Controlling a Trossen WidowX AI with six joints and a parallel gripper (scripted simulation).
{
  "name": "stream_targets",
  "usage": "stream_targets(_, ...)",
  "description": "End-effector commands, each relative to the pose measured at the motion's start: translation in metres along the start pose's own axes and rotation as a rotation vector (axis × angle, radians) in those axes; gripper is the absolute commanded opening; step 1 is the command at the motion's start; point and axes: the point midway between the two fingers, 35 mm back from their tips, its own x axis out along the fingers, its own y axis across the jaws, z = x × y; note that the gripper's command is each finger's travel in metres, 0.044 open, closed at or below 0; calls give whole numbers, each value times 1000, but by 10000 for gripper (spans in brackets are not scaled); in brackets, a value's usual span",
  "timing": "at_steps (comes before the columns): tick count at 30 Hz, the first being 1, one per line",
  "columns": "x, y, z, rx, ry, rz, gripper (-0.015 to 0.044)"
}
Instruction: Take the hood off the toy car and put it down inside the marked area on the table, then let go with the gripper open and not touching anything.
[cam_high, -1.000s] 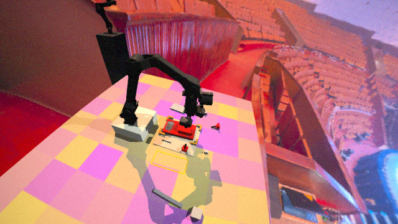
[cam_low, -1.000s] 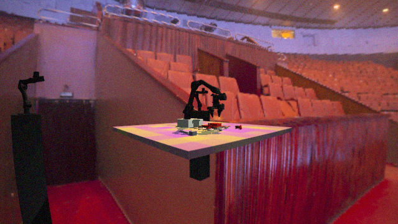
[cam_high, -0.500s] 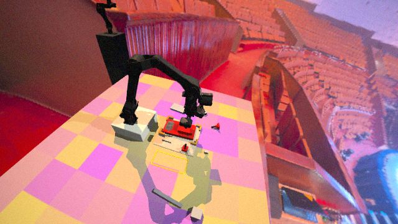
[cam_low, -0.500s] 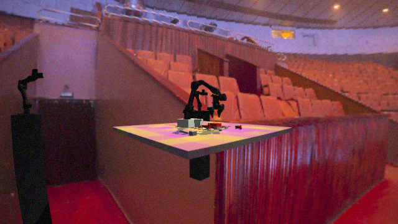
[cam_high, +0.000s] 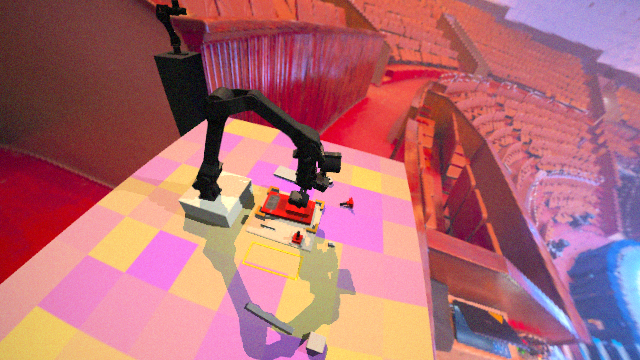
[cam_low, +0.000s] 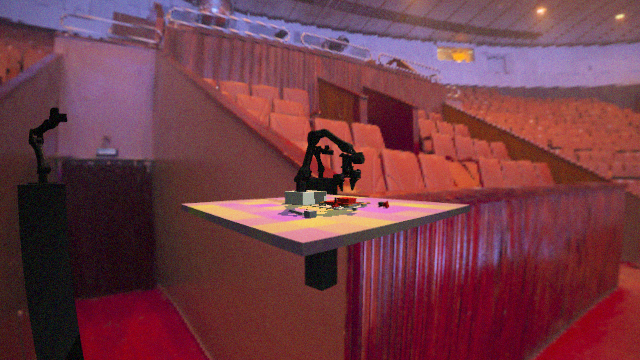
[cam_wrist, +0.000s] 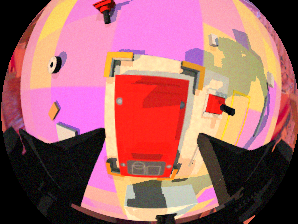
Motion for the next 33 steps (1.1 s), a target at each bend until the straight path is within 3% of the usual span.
stream_targets(1,5,0,-2,-5,9,1,440)
stream_targets(33,27,0,-4,-5,9,2,440)
